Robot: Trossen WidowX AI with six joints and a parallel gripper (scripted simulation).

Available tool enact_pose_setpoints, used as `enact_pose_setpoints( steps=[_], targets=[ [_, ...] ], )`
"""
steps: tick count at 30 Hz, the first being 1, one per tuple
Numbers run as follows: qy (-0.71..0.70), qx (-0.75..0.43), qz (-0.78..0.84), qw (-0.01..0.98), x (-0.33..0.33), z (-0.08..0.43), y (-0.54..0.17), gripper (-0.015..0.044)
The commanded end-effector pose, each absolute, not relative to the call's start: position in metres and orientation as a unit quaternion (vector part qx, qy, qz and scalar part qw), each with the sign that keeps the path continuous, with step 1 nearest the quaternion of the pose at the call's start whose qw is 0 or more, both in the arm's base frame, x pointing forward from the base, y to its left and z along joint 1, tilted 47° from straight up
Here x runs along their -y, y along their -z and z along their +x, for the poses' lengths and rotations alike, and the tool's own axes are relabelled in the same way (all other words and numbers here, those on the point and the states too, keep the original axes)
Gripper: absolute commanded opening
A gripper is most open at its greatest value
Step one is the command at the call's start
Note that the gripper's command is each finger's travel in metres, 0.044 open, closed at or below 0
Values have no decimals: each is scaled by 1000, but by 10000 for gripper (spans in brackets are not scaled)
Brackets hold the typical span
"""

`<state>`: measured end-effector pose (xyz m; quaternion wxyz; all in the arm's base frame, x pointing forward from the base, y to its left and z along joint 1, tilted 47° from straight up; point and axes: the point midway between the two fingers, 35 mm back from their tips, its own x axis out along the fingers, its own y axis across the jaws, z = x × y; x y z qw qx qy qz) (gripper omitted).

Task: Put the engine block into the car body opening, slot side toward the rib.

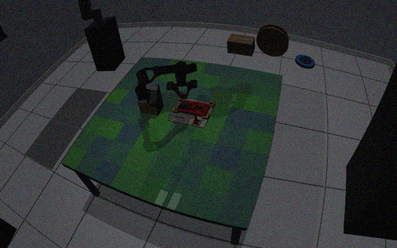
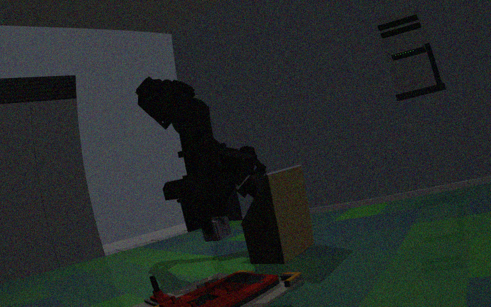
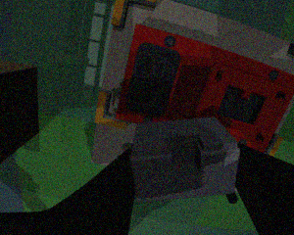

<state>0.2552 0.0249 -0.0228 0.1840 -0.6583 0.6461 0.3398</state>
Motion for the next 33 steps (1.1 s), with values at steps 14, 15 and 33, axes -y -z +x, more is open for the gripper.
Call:
enact_pose_setpoints(
  steps=[14, 15, 33],
  targets=[
    [-314, -657, -651, 212, -39, 254, 1, 0],
    [-305, -662, -648, 221, -38, 254, 2, 0],
    [-111, -720, -562, 391, -31, 253, 10, 0]
  ],
)
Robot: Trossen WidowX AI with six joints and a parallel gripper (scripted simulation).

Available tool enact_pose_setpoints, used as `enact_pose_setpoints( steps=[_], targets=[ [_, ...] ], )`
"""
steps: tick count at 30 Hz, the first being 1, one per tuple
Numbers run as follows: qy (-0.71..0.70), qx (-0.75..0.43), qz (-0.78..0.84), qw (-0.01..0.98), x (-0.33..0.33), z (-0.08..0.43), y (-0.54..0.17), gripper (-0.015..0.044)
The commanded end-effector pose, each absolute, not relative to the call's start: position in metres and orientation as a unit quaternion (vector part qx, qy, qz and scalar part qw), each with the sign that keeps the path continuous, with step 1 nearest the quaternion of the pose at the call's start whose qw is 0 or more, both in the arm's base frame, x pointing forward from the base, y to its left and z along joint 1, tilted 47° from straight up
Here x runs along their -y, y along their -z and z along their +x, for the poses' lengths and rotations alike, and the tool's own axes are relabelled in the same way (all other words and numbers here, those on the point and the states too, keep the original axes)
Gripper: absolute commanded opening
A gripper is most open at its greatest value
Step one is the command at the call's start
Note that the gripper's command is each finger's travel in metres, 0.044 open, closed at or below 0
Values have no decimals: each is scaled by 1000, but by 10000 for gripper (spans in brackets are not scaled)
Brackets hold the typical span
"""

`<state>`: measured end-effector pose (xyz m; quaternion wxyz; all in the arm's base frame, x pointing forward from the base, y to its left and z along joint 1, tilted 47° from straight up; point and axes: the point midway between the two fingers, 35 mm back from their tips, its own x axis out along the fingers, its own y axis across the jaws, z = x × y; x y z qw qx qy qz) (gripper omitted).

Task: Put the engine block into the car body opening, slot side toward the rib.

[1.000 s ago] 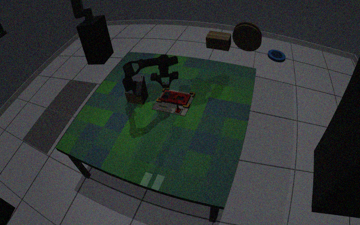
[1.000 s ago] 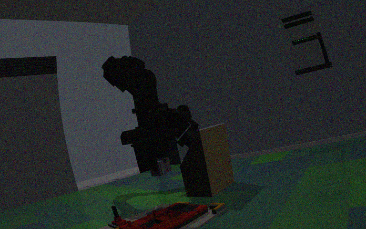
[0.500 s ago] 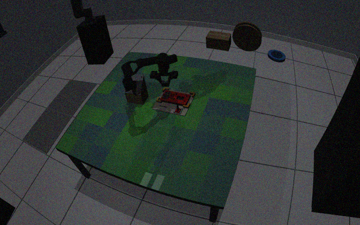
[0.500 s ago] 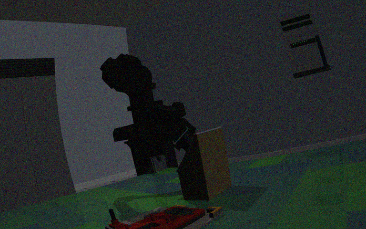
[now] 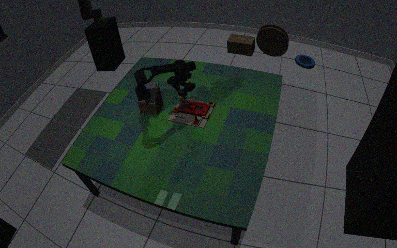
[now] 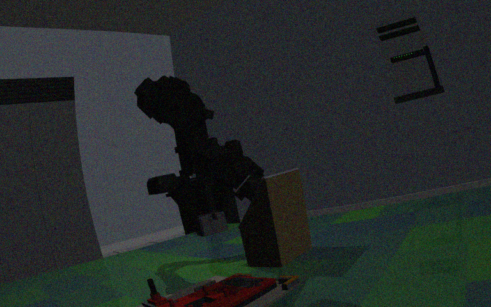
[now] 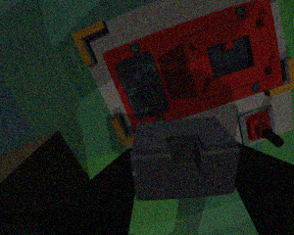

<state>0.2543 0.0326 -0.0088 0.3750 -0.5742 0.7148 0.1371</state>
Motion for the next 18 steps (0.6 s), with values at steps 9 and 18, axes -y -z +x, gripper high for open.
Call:
enact_pose_setpoints(
  steps=[9, 18],
  targets=[
    [-12, -729, -503, 464, -29, 253, 12, 0],
    [88, -723, -435, 529, -27, 253, 14, 0]
  ],
)
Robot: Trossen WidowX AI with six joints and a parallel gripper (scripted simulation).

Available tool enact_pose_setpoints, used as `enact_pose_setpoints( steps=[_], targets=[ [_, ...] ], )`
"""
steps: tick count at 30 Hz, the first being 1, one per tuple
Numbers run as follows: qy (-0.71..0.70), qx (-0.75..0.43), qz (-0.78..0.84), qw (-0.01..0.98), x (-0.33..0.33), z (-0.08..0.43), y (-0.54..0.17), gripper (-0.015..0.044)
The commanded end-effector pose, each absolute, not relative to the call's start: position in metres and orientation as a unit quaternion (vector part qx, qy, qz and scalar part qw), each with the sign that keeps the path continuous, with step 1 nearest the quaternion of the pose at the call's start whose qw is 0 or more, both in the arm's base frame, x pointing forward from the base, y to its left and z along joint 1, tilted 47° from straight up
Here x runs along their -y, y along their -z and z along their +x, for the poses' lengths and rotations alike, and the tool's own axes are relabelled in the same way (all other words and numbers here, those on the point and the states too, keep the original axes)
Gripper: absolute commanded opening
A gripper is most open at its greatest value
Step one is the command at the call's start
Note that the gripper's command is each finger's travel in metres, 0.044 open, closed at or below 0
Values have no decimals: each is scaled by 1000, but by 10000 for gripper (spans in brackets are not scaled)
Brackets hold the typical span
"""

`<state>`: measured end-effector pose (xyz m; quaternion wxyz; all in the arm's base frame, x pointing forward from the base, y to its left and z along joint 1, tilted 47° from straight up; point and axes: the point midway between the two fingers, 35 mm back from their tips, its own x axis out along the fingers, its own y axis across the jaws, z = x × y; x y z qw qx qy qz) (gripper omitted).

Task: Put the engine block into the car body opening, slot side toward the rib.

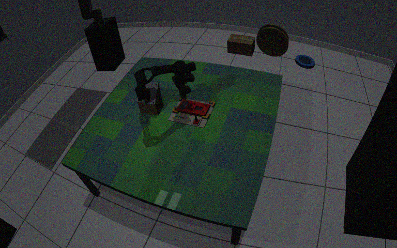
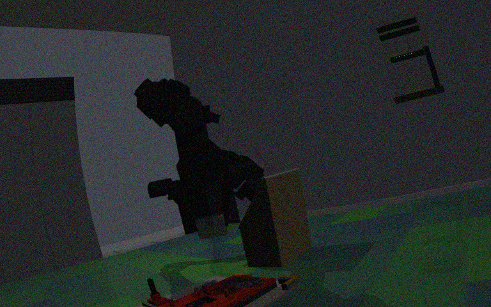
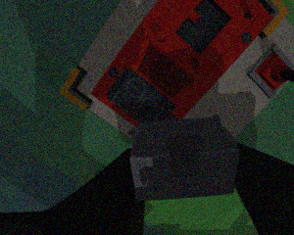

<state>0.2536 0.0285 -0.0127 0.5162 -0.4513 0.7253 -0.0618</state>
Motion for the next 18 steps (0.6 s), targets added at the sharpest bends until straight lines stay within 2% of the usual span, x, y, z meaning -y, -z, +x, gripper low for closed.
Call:
enact_pose_setpoints(
  steps=[1, 18],
  targets=[
    [99, -722, -427, 535, -27, 253, 14, 0],
    [281, -672, -276, 627, -23, 252, 18, 0]
  ],
)
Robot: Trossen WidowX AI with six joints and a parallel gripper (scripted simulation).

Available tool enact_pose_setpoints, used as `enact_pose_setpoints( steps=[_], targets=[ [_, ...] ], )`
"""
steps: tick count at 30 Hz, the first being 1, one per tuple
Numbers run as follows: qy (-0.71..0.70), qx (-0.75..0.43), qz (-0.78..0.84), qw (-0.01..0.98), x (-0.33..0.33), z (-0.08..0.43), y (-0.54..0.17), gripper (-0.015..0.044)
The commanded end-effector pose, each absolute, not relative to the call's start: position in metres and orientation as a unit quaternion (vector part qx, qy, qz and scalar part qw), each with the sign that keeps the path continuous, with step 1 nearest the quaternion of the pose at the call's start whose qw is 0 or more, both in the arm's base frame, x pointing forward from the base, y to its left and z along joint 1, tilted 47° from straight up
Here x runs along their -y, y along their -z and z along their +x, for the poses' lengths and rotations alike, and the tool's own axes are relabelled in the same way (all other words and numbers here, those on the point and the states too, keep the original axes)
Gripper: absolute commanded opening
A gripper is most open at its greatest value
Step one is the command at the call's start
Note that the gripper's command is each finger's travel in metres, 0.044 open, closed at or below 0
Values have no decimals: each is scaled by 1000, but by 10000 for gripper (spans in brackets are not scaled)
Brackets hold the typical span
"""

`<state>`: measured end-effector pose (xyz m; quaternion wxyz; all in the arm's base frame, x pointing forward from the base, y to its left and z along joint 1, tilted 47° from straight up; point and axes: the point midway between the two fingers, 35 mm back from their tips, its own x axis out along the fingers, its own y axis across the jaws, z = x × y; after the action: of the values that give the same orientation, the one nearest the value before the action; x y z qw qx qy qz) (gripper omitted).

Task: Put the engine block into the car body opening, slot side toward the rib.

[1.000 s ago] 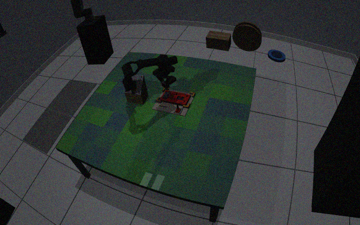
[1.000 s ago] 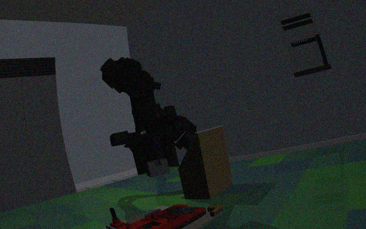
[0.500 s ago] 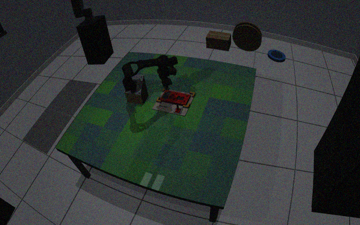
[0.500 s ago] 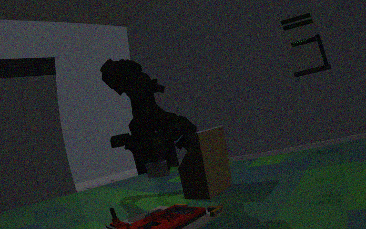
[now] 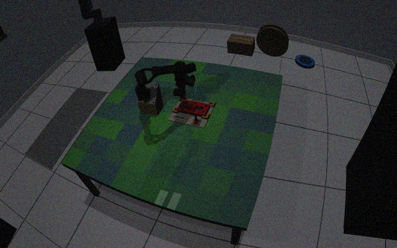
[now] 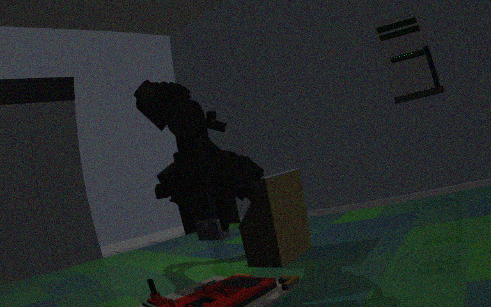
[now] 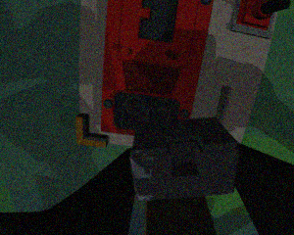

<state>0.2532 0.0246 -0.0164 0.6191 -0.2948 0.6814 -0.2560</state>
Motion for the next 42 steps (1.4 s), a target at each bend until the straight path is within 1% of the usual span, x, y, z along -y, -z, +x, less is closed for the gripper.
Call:
enact_pose_setpoints(
  steps=[1, 21, 42],
  targets=[
    [291, -668, -266, 631, -23, 252, 18, 0],
    [478, -550, -65, 682, -18, 252, 22, 0],
    [618, -386, 137, 671, -14, 251, 26, 0]
  ],
)
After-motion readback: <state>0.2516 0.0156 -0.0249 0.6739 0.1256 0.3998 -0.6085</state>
